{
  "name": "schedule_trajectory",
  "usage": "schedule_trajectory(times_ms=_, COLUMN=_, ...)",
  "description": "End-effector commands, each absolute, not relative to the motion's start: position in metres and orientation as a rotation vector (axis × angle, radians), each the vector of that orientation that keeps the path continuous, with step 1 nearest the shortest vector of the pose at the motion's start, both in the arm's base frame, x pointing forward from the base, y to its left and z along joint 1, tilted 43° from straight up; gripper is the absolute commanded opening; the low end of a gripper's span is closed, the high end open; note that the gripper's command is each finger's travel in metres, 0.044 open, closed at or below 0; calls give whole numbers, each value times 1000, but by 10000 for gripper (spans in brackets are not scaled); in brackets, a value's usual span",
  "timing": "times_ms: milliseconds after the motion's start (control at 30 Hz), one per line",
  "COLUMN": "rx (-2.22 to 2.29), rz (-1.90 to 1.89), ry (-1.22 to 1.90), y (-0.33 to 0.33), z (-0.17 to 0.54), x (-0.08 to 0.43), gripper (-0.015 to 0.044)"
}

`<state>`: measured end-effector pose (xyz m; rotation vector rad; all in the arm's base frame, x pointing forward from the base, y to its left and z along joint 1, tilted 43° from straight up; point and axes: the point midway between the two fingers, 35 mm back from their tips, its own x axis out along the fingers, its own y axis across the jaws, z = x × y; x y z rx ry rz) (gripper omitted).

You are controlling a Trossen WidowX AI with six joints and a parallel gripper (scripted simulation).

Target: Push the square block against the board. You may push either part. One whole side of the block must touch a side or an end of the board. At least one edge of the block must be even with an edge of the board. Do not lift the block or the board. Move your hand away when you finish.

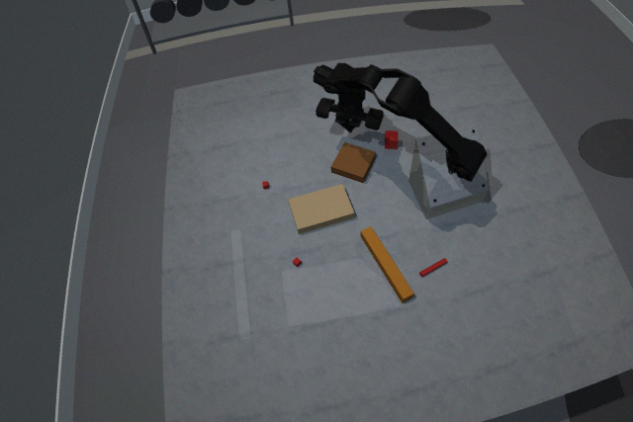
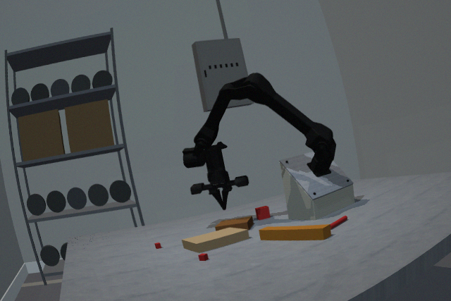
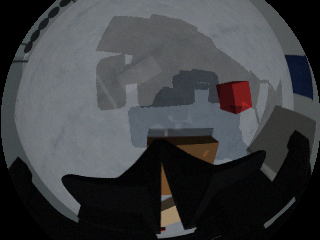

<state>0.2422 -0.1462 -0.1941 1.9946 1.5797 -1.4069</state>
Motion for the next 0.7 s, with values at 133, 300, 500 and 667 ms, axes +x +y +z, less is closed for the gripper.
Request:
schedule_trajectory(times_ms=133, rx=2100, rz=-1463, ry=1578, y=-149, z=-202, x=234, gripper=0)
schedule_trajectory(times_ms=300, rx=2102, rz=-1461, ry=1581, y=-113, z=-241, x=233, gripper=0)
schedule_trajectory(times_ms=500, rx=2102, rz=-1461, ry=1581, y=-113, z=-240, x=234, gripper=0)
schedule_trajectory(times_ms=667, rx=2102, rz=-1461, ry=1580, y=-110, z=-238, x=237, gripper=0)
